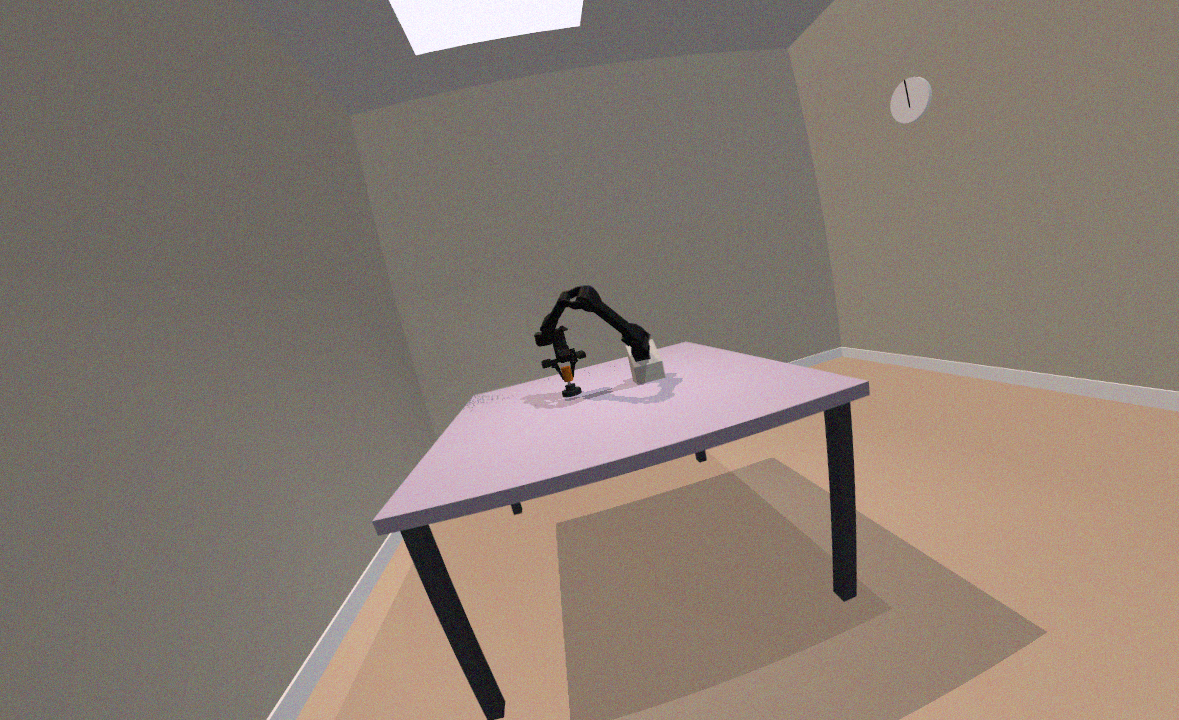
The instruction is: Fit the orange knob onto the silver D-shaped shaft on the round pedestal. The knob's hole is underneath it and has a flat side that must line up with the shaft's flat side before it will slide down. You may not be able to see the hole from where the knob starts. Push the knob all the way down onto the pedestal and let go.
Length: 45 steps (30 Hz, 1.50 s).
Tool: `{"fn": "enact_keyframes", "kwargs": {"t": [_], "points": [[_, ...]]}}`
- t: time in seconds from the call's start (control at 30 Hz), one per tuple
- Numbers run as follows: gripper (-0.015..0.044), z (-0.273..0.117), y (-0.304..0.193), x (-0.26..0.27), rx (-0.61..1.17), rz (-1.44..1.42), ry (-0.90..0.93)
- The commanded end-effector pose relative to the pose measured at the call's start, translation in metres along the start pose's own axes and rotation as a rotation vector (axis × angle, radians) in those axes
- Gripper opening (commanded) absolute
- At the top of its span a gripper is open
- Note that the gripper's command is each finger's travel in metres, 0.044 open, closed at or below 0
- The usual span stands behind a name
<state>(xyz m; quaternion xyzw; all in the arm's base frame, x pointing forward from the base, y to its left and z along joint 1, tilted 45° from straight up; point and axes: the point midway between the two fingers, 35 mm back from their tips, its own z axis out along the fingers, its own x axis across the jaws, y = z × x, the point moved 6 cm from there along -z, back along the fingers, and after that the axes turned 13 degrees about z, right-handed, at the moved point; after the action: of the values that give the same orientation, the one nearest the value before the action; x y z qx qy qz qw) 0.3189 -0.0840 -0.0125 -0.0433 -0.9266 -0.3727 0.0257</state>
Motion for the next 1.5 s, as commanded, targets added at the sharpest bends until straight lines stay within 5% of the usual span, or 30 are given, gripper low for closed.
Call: {"fn": "enact_keyframes", "kwargs": {"t": [0.0,1.47], "points": [[0.0000,0.0012,-0.0002,-0.0006,-0.001,-0.008,-0.002],[0.0000,0.0014,-0.0003,0.0003,-0.001,-0.218,-0.002]]}}
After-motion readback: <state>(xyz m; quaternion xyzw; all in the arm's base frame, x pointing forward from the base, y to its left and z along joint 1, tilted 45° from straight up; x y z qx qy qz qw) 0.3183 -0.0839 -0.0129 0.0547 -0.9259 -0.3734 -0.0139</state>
